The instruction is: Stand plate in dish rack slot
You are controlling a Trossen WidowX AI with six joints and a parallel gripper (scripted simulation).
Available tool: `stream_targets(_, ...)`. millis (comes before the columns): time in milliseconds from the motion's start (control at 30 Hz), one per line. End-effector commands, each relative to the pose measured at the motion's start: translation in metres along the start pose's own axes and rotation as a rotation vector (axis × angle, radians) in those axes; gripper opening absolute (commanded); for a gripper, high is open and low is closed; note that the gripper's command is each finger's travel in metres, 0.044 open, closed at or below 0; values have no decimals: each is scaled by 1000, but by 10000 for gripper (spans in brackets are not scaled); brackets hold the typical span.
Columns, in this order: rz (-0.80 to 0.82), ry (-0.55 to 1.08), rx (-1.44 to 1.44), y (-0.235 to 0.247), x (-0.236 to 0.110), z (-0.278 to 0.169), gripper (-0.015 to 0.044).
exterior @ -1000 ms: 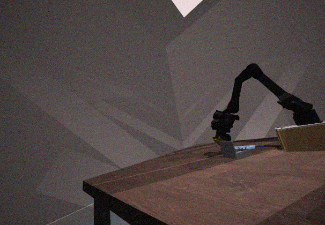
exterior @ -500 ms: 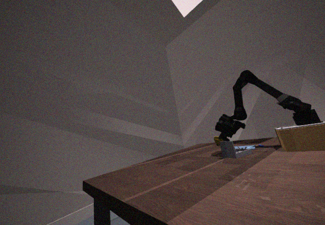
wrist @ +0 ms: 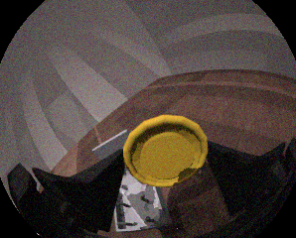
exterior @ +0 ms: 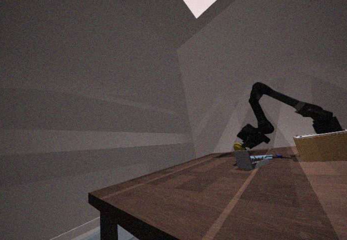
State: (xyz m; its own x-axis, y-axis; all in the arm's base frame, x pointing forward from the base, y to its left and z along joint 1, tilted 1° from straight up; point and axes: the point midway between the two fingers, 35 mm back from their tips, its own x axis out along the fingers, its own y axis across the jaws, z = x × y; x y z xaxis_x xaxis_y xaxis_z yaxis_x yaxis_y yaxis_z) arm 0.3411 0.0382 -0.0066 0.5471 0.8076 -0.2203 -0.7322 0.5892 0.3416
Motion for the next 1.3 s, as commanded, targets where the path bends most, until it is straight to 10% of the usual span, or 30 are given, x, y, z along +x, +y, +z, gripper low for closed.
stream_targets(0, 42, -41, -79, 11, -8, -8, 0)
stream_targets(1267, 219, -188, -496, 52, -21, -47, 0)
